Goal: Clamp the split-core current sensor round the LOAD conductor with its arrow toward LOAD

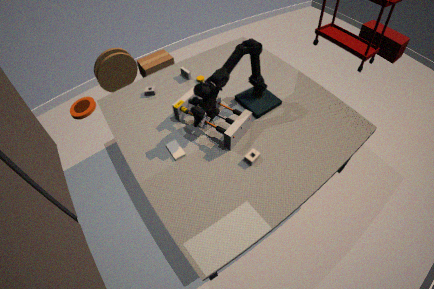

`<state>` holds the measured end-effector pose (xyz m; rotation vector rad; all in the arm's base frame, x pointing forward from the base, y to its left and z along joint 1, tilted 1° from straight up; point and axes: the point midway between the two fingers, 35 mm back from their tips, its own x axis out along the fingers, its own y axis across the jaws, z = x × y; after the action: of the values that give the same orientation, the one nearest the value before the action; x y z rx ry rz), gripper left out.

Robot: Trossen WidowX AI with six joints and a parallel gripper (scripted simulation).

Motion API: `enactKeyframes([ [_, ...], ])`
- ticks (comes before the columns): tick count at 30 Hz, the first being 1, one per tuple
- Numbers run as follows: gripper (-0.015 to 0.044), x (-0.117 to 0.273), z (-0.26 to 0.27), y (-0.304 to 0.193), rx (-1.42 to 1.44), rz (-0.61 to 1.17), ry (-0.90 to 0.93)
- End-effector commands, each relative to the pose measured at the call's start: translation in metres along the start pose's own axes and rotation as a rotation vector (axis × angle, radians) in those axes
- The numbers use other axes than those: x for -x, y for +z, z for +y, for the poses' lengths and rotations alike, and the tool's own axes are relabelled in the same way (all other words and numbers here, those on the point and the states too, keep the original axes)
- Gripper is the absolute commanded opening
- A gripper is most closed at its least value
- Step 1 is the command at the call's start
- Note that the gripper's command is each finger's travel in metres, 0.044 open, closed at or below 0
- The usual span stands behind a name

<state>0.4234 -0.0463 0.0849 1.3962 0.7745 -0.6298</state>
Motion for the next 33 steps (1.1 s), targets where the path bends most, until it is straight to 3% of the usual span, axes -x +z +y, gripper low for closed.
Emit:
enactKeyframes([
  [1,0.044,0.0017,0.0021,-0.0005,-0.001,0.004,-0.004],
  [26,0.0287,0.0005,-0.0001,-0.0002,-0.001,0.002,-0.008],
  [33,0.0103,0.0005,-0.0001,-0.0002,-0.001,0.002,-0.008],
])
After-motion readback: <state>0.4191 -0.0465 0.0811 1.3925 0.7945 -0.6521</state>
